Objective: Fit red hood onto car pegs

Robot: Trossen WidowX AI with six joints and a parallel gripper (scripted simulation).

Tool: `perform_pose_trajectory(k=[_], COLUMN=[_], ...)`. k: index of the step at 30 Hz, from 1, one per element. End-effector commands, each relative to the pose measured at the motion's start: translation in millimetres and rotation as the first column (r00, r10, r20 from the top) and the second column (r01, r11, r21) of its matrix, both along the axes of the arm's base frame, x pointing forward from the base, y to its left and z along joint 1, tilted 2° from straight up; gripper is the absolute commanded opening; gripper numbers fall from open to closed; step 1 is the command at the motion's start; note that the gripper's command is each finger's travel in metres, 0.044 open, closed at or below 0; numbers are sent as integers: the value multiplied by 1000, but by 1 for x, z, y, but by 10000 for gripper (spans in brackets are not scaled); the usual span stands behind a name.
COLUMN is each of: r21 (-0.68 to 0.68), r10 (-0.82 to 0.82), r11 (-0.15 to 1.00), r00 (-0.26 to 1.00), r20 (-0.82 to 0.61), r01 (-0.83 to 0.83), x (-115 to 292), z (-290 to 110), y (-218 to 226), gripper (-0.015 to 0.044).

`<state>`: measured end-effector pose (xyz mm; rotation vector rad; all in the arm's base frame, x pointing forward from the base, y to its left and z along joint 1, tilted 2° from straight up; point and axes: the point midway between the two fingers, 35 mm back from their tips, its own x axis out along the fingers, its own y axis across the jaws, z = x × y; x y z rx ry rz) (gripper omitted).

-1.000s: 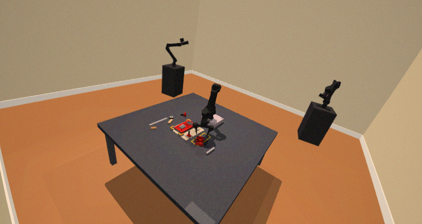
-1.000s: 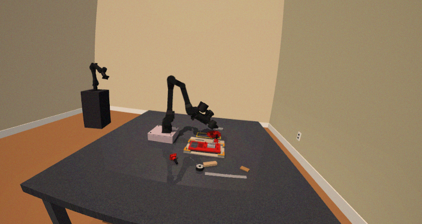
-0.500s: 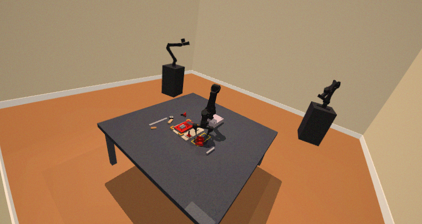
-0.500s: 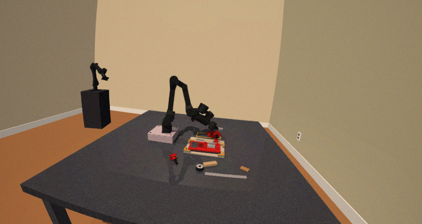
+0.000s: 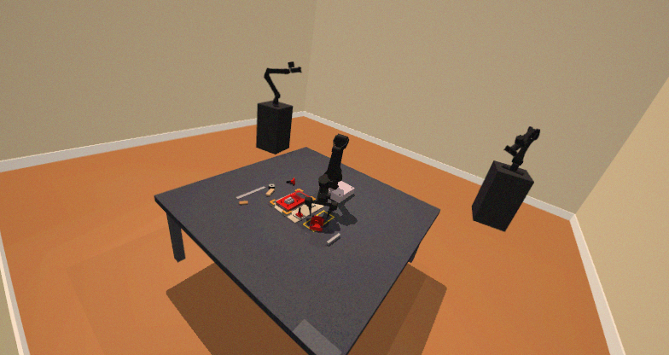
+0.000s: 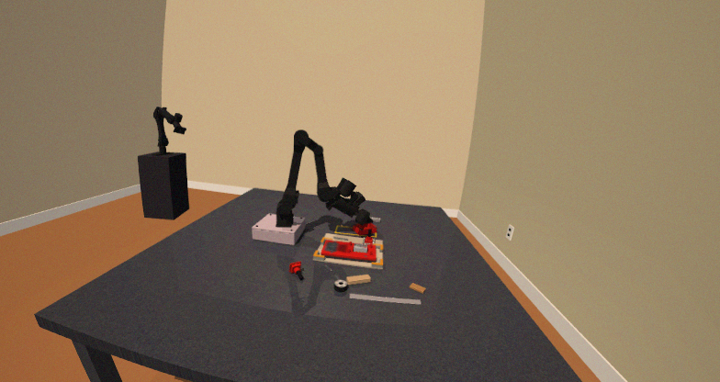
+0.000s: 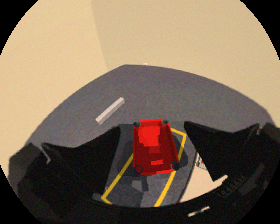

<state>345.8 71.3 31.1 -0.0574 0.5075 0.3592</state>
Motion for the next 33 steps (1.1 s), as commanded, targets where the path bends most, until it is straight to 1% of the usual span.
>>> perform_pose_trajectory(k=[1,33], r21=[-1,0], r10=[6,6], r11=[1000,1000], r00=[1000,1000], r20=[-7,0], r01=[-6,-6], x=[-1,-3], z=[-6,-27], y=[0,-3], gripper=[440,440])
